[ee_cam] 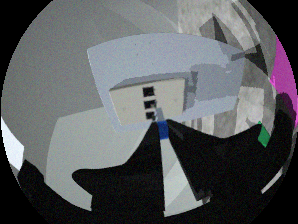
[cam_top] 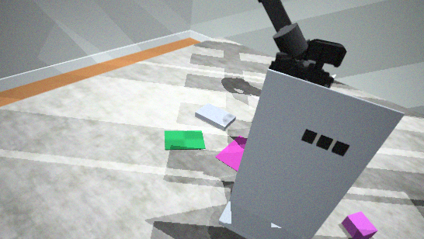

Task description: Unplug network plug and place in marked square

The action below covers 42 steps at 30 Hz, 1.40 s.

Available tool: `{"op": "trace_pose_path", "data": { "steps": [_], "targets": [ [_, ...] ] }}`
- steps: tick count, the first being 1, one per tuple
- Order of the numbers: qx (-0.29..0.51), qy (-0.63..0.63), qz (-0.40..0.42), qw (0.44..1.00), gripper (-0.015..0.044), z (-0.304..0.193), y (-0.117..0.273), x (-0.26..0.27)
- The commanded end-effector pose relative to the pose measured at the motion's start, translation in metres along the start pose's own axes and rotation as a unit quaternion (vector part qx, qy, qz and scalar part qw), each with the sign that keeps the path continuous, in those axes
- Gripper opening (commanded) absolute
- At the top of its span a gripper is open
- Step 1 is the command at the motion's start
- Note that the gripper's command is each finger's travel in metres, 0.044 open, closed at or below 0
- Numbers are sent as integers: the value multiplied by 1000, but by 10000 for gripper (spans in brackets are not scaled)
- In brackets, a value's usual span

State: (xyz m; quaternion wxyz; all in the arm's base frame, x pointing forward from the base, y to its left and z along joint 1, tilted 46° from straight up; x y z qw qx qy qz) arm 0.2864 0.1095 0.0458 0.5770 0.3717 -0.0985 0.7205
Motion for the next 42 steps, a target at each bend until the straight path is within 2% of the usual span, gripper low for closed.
{"op": "trace_pose_path", "data": {
  "steps": [1, 42],
  "targets": [
    [0, -2, -2, 1000, 0, -1, 4, -1],
    [0, -3, -2, 1000, 0, -1, 24, 59]
  ]
}}
Point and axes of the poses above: the point midway between the two fingers, 35 mm back from their tips, its own y axis back along the fingers, its own x axis across the jaws, z = x × y, the point moved 2 cm from there along y, back along the fingers, and after that the axes turned 4 degrees about y, right-handed, at the moved point
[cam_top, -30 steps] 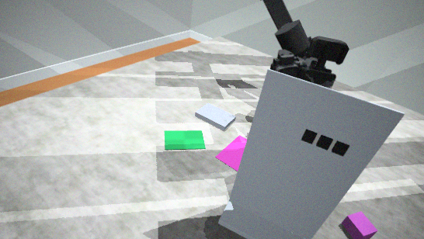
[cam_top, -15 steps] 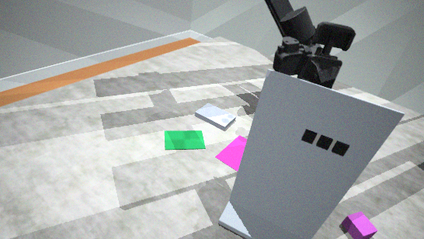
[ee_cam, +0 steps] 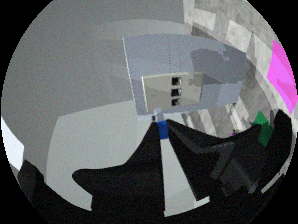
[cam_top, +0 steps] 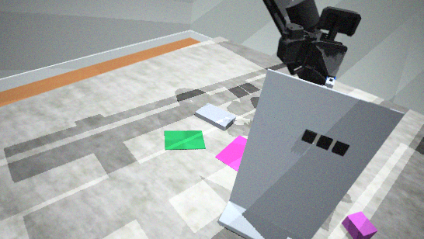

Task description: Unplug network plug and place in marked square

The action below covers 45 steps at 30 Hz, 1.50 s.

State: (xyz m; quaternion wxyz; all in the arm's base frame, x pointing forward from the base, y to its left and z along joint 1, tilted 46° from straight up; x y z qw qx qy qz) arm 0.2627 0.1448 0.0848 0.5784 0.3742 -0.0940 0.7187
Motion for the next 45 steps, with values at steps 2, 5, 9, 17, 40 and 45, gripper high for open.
{"op": "trace_pose_path", "data": {
  "steps": [2, 5, 9, 17, 40, 45],
  "targets": [
    [-4, -3, 3, 1000, 0, 2, 3, 7],
    [-6, -9, -11, 1000, 0, 3, 2, 2],
    [-21, -31, -67, 997, 0, 8, -1, -19],
    [-76, -84, -208, 972, 0, 23, 0, -72],
    [-233, -141, -456, 847, 0, 56, 45, -166],
    [-233, -142, -457, 847, 0, 55, 44, -170]
  ]
}}
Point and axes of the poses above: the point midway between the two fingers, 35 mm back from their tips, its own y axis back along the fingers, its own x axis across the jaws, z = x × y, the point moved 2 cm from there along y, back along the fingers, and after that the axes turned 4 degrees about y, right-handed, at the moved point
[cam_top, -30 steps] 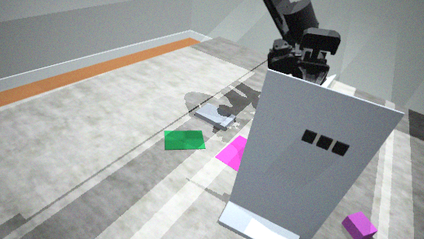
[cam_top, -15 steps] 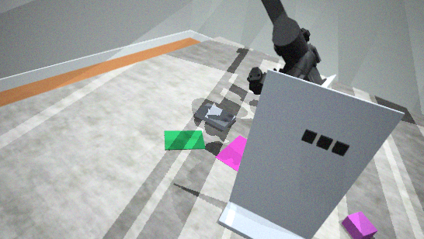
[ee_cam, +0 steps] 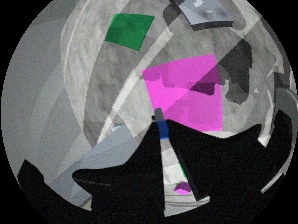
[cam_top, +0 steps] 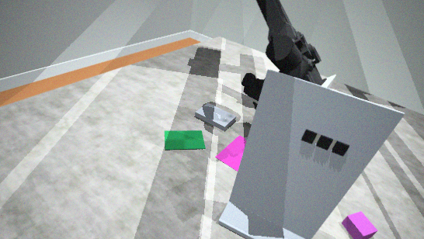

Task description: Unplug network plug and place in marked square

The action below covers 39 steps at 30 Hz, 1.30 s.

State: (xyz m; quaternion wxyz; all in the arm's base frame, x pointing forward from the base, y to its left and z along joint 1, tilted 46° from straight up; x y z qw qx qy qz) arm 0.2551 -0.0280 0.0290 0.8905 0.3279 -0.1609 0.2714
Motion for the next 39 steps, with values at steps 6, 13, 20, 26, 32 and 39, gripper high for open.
{"op": "trace_pose_path", "data": {
  "steps": [6, 13, 20, 26, 32, 39],
  "targets": [
    [0, 2, -4, 1000, 0, -2, -8, -4],
    [1, 2, -4, 1000, 0, -3, -13, -7],
    [1, 2, -5, 1000, 0, -3, -18, -11],
    [1, 2, -5, 1000, 0, -3, -23, -14],
    [1, 2, -5, 1000, 0, -4, -27, -16],
    [1, 2, -5, 1000, 0, -4, -31, -20]
  ]
}}
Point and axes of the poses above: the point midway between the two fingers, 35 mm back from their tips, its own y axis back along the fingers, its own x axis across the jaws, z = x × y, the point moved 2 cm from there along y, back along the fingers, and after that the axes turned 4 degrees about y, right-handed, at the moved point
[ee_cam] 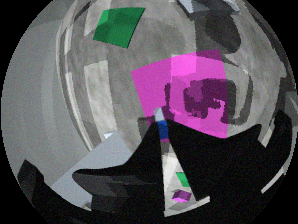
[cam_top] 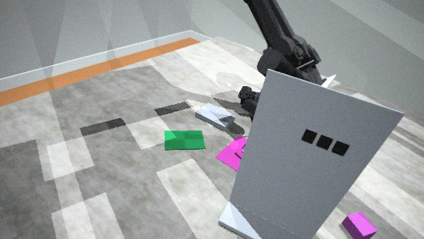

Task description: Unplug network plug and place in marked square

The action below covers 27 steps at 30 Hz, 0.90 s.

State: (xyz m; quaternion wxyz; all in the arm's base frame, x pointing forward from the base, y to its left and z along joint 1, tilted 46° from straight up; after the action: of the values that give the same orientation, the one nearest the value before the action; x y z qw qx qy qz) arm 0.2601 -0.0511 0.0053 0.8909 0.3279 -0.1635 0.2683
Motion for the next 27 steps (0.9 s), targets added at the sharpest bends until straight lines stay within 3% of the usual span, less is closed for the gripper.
{"op": "trace_pose_path", "data": {
  "steps": [1, 27],
  "targets": [
    [2, 5, -3, 1000, 0, -1, -2, -5],
    [-1, 7, 0, 1000, 0, 1, -17, -19]
  ]
}}
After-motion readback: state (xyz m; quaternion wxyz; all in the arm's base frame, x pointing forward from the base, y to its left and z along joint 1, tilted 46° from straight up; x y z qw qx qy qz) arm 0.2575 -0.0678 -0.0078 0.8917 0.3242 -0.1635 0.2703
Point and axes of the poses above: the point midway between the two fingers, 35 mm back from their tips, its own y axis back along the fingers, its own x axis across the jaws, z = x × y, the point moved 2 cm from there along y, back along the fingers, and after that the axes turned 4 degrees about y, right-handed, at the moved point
